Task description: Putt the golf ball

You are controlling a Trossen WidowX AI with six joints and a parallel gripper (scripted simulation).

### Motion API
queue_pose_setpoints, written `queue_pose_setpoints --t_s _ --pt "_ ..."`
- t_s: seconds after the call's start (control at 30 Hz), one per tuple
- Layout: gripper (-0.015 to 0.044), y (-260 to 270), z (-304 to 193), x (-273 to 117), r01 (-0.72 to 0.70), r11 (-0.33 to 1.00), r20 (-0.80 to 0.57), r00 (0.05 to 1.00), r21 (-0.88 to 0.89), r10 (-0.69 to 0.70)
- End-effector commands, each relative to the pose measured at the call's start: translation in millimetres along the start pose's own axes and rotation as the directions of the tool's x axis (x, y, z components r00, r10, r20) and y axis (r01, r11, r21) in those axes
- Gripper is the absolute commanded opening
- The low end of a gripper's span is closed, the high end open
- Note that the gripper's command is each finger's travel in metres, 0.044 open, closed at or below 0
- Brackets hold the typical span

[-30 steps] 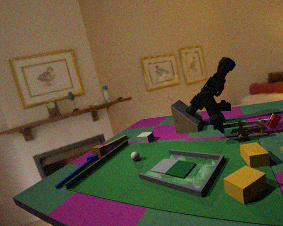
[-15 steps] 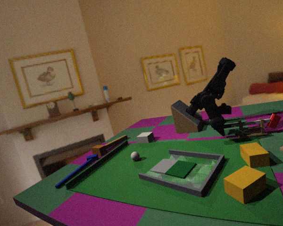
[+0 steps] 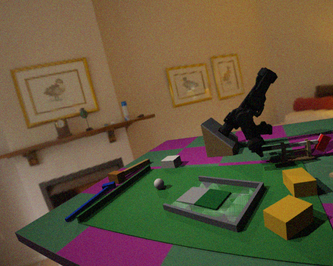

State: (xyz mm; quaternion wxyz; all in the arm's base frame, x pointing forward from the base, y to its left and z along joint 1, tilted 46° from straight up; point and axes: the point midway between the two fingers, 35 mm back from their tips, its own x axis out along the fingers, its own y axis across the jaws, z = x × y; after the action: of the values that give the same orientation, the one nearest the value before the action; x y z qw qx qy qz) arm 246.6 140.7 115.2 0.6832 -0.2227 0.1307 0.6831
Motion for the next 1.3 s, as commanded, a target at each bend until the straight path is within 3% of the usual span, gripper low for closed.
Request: queue_pose_setpoints --t_s 0.0,0.23,1.0,1.27 --pt "0.0 -0.3 0.1 -0.3 0.001 1.0 0.0 1.0 -0.002 -0.001" --pt "0.0 -2.0 0.5 -9.7 0.001 1.0 -0.008 1.0 -0.001 -0.001" --pt "0.0 -0.3 25.2 -96.3 -0.001 1.0 -0.004 1.0 0.002 0.001" --pt "0.0 -16.1 -16.3 -102.7 0.028 0.975 -0.065 0.998 0.221 -0.014"
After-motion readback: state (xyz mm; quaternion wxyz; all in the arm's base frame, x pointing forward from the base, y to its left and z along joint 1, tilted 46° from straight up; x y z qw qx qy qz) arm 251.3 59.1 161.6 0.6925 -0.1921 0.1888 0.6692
